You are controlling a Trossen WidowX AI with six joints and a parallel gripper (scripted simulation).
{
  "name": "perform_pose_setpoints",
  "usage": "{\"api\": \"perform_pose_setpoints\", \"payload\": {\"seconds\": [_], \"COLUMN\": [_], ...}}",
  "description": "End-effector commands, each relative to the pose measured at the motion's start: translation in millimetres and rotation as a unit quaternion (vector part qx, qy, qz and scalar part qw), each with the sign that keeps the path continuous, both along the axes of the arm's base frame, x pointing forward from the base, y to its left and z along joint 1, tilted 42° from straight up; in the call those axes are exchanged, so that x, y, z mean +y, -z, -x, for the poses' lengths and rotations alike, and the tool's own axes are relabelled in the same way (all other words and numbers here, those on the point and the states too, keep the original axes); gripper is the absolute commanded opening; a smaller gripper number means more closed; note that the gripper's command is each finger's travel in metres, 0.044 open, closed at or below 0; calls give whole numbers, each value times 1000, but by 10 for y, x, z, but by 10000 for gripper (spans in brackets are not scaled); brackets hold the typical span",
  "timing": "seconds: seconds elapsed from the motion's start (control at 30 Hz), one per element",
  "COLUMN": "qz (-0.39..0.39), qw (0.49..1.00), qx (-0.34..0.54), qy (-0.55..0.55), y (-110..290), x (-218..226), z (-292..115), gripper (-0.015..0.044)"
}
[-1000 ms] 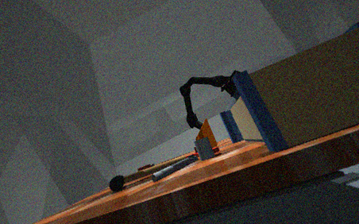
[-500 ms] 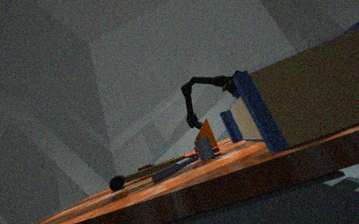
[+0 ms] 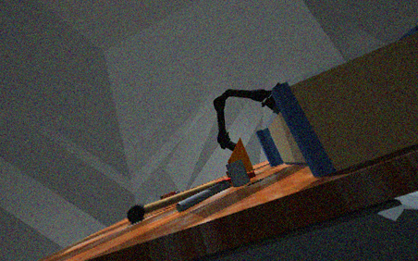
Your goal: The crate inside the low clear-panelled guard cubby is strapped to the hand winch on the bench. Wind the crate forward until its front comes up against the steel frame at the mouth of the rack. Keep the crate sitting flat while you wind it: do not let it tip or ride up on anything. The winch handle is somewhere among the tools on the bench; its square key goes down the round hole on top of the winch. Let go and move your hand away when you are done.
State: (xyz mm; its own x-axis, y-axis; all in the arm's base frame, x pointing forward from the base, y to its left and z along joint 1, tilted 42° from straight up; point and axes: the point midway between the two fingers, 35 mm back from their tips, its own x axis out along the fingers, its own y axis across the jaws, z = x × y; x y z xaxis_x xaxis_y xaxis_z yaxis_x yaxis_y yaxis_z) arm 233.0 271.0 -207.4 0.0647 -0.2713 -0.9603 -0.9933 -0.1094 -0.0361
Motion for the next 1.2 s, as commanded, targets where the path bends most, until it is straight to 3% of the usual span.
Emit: {"api": "perform_pose_setpoints", "payload": {"seconds": [0.0, 1.17], "qz": [-5, -6], "qw": [1000, 1000], "qx": [19, 22], "qy": [-4, -4], "y": [69, 103], "x": [37, 21], "z": [190, 721], "gripper": [0, 0]}}
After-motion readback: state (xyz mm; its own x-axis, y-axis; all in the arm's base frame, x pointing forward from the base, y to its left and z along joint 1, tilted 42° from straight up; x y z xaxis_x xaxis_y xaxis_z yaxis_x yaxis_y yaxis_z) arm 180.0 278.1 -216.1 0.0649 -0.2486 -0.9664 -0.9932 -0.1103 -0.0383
